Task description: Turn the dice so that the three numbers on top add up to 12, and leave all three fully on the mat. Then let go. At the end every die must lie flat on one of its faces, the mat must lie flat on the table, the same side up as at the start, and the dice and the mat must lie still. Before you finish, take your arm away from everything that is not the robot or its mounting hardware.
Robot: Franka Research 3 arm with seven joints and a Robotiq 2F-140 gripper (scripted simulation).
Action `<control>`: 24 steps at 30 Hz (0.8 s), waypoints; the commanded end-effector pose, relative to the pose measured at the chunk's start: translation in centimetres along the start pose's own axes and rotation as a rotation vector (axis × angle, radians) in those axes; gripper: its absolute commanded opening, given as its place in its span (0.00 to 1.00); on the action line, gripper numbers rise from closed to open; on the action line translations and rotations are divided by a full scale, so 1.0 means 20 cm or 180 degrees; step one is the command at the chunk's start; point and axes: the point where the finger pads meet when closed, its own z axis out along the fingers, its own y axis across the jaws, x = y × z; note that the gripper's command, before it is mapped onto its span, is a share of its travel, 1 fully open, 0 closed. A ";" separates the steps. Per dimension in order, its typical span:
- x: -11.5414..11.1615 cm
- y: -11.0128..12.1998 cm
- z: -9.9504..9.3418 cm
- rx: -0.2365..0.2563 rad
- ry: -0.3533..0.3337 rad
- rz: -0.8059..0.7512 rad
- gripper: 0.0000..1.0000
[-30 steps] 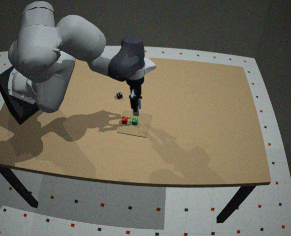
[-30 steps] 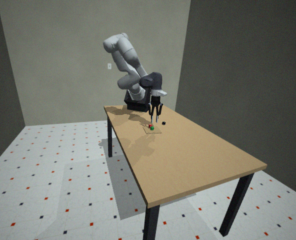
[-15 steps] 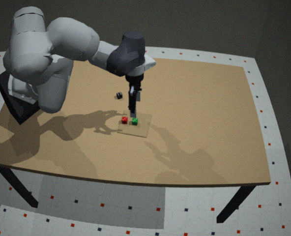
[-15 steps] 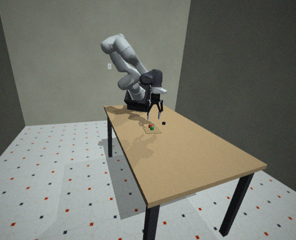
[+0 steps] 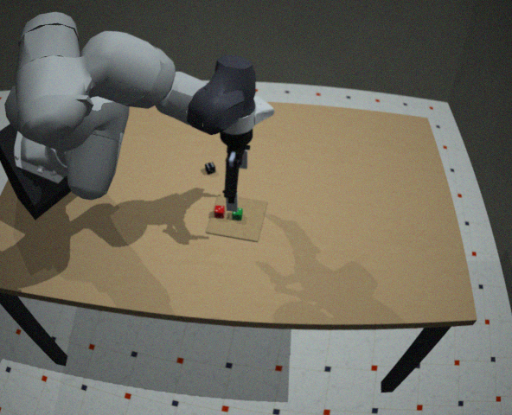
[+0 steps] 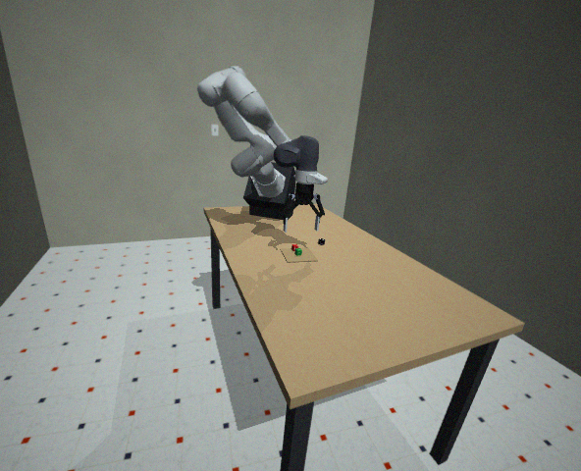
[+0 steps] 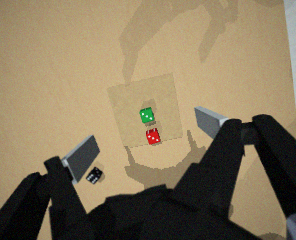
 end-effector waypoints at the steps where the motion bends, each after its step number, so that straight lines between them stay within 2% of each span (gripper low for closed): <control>1: 0.00 0.00 0.00 -0.0006 -0.0005 -0.0038 1.00; 3: -0.01 -0.02 0.01 -0.0031 -0.0010 -0.0110 1.00; 5: -0.06 -0.10 0.03 -0.0094 -0.0021 -0.0319 1.00; 9: -0.25 -0.41 0.08 -0.0173 -0.0029 -0.1040 1.00; 10: -0.31 -0.49 0.08 -0.0159 -0.0026 -0.1214 1.00; 11: -0.32 -0.50 0.08 -0.0157 -0.0025 -0.1225 1.00; 14: -0.49 -0.72 0.07 -0.0057 -0.0011 -0.1637 1.00; 16: -0.49 -0.72 0.07 -0.0057 -0.0011 -0.1637 1.00; 18: -0.55 -0.79 0.06 -0.0010 -0.0006 -0.1753 1.00; 20: -0.56 -0.80 0.05 -0.0001 -0.0005 -0.1774 1.00; 21: -0.56 -0.80 0.05 -0.0001 -0.0005 -0.1774 0.25; 24: -0.56 -0.80 0.05 -0.0001 -0.0005 -0.1774 0.25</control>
